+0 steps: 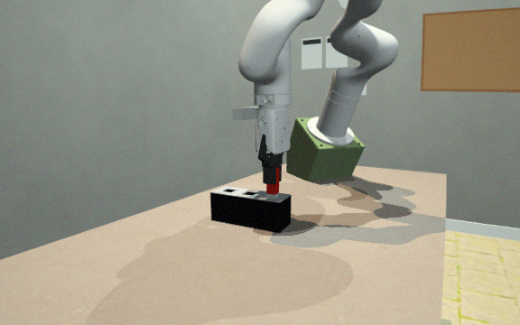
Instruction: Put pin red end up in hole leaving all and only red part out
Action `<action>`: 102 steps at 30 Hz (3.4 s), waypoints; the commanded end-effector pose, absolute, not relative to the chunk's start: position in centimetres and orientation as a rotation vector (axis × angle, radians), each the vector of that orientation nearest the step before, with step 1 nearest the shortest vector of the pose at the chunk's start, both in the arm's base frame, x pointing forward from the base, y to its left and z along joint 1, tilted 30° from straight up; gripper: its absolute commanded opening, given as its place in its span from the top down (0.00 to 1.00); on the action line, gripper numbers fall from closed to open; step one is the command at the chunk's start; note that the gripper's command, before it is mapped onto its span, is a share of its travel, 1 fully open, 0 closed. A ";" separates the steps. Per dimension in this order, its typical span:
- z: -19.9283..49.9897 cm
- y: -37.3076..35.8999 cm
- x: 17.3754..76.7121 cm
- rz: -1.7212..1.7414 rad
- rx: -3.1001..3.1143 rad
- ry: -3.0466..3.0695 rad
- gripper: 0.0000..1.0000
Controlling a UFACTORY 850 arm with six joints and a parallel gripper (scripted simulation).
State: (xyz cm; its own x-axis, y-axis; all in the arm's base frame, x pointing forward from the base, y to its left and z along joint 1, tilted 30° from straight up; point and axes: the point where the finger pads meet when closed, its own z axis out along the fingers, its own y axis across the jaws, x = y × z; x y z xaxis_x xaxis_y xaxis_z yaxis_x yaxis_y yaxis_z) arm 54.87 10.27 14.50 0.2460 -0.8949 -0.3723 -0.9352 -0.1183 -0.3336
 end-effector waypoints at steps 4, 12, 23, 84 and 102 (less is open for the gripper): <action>14.6 10.2 55.1 0.105 -2.026 1.663 1.00; 14.6 10.2 55.1 0.105 -2.026 1.663 1.00; 14.2 10.3 55.1 0.105 -2.026 1.663 1.00; 13.9 10.6 55.2 0.105 -2.026 1.663 1.00; 13.9 10.6 55.2 0.105 -2.026 1.663 0.00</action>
State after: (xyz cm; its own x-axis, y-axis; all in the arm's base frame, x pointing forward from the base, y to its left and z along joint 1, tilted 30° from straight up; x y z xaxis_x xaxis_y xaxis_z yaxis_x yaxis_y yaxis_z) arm 55.09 10.62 13.84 0.2460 -0.8949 -0.3722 -0.9352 -0.1183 -0.3337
